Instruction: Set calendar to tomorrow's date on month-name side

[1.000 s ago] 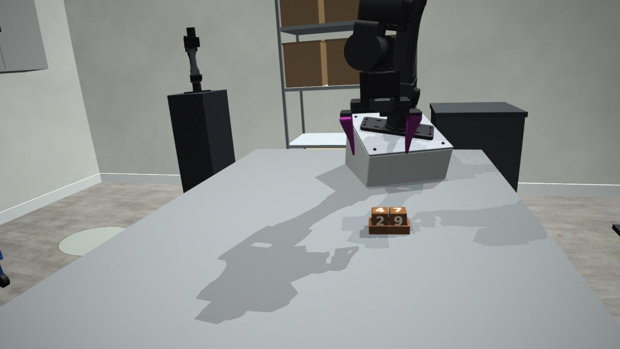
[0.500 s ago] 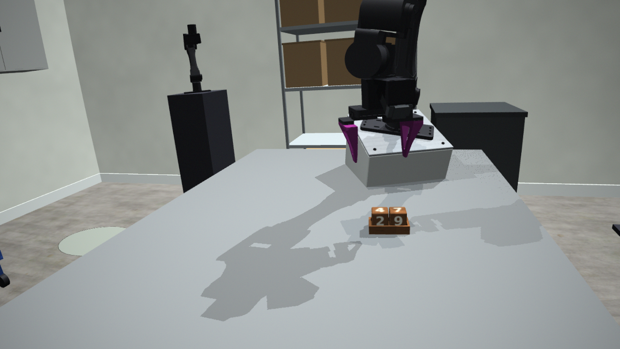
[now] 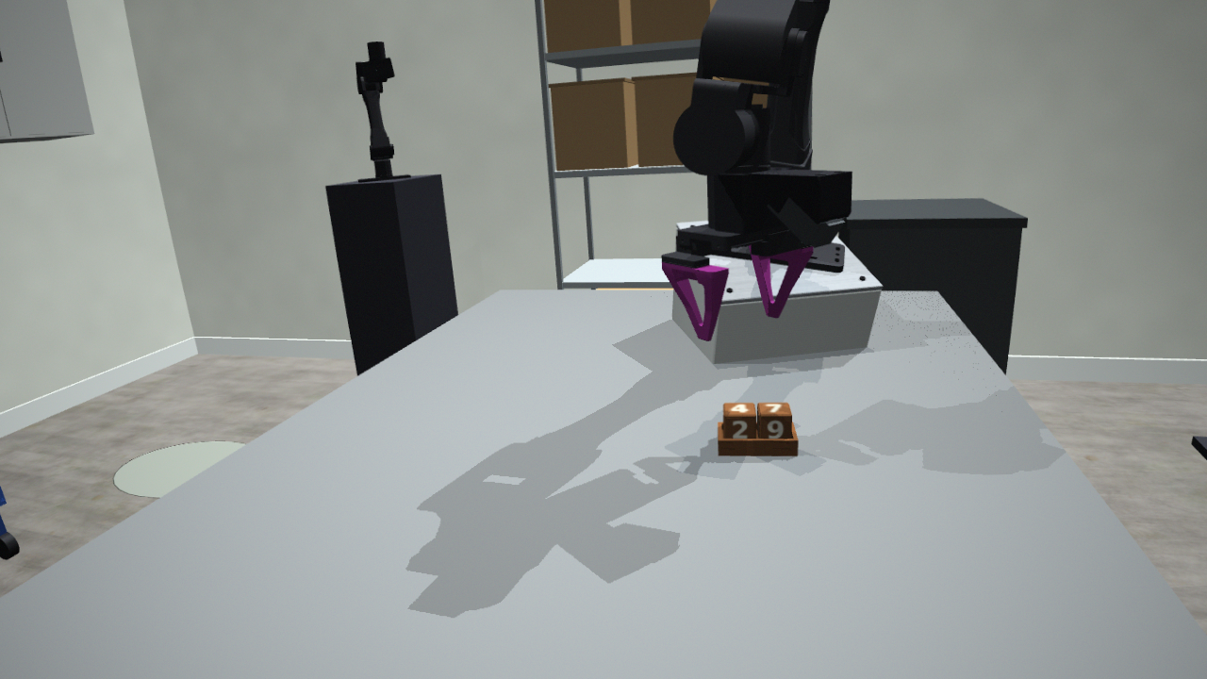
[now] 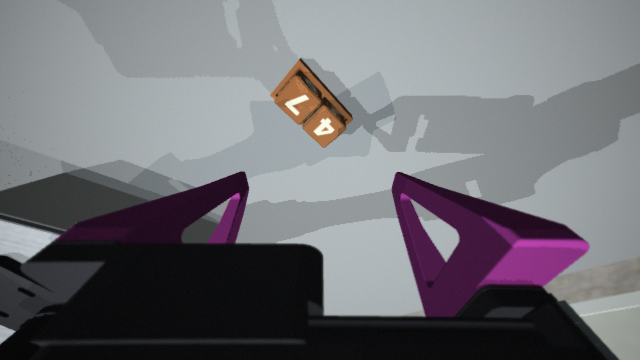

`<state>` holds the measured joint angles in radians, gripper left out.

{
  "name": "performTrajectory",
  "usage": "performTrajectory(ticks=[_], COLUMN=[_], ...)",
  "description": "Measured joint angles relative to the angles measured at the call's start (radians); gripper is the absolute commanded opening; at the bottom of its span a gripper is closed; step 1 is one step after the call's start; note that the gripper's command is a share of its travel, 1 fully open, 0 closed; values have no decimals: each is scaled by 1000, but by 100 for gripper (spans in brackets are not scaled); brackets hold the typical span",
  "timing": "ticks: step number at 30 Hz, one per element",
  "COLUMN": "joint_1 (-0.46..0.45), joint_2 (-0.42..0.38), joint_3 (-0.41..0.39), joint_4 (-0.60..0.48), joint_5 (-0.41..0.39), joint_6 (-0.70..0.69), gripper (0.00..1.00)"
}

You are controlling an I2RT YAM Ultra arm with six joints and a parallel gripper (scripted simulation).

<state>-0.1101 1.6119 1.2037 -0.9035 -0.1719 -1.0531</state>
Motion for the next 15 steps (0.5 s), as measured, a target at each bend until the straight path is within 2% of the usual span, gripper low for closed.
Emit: performTrajectory(ticks=[15], joint_1=[13], joint_2=[29], joint_3=[-39], joint_4=[74], joint_5=[3], joint_6=[-496], gripper=[100])
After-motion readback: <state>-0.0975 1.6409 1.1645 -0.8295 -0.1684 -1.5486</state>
